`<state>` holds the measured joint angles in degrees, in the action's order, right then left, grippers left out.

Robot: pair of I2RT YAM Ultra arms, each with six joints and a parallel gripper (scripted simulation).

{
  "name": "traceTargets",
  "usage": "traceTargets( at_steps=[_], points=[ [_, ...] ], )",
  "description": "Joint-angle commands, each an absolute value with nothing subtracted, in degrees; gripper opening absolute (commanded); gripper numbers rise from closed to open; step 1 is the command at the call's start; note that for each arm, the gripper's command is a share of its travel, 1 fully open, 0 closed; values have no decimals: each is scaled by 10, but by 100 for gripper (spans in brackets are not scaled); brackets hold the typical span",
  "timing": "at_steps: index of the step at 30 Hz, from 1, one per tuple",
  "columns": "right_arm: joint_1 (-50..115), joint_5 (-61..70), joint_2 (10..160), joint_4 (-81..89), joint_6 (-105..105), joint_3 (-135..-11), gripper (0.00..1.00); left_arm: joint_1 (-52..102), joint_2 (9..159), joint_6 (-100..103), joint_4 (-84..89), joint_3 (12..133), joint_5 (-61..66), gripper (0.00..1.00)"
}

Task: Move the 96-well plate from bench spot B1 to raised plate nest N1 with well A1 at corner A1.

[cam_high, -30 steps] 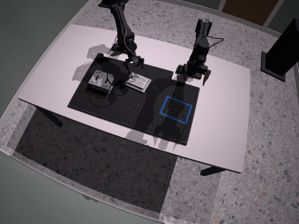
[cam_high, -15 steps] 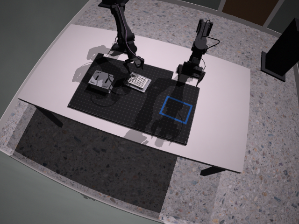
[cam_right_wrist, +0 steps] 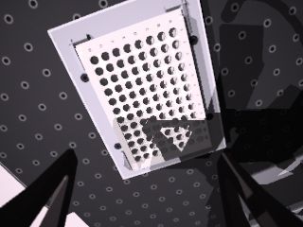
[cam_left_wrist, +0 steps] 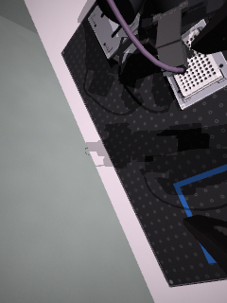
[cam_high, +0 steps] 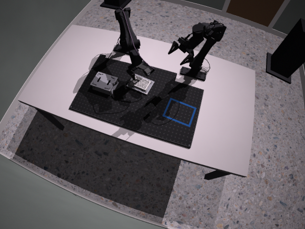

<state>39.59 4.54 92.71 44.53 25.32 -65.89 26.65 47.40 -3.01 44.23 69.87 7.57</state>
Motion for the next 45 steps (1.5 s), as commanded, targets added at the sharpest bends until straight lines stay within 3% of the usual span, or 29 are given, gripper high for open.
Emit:
traceTargets(
  at_steps=[1, 11, 19, 45],
  points=[
    [400, 37, 964, 542, 331, -724, 100, 308, 441, -45, 584, 736, 99, 100],
    [414, 5, 1083, 669, 418, -875, 100, 385, 397, -68, 770, 796, 126, 100],
    [422, -5, 1138, 702, 437, -946, 100, 411, 380, -73, 795, 815, 136, 100],
    [421, 0, 1145, 652, 432, -902, 100, 466, 379, -63, 793, 815, 124, 100]
  ],
)
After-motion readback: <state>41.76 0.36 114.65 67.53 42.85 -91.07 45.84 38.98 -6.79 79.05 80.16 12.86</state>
